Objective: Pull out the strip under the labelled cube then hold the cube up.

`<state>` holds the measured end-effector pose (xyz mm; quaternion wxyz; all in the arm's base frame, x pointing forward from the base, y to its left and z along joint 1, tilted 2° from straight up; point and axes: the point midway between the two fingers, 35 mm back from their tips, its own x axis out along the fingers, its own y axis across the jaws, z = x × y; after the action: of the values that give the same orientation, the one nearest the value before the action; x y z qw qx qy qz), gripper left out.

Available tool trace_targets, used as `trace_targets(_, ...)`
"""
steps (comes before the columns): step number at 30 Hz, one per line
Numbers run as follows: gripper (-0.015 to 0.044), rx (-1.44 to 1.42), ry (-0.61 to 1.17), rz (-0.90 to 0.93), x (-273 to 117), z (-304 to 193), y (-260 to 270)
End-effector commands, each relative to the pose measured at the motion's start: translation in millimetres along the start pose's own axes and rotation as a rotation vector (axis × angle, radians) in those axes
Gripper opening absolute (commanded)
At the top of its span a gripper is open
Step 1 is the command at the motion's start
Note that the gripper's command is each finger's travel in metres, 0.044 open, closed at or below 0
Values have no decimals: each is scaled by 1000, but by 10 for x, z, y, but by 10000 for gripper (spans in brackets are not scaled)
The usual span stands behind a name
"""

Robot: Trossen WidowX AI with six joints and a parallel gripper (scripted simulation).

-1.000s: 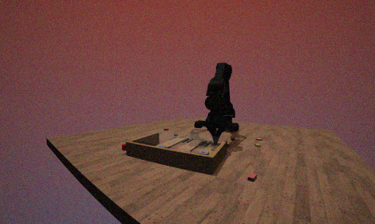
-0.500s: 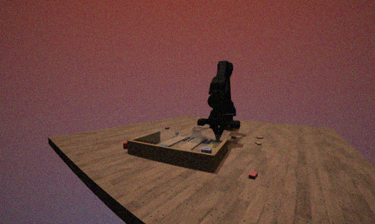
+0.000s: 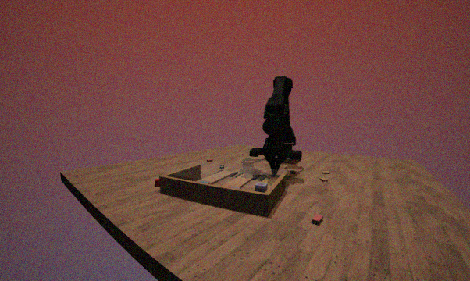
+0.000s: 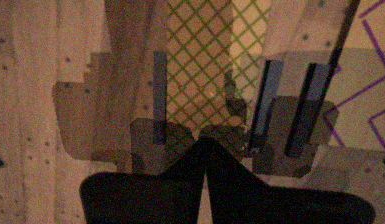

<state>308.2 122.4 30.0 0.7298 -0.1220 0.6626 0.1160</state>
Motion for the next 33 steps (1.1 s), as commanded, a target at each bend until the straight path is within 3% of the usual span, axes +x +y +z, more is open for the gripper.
trace_targets(1, 0, 3, 30, 2, 66, -143, 7)
trace_targets(33, 0, 3, 34, 2, 59, -609, 19)
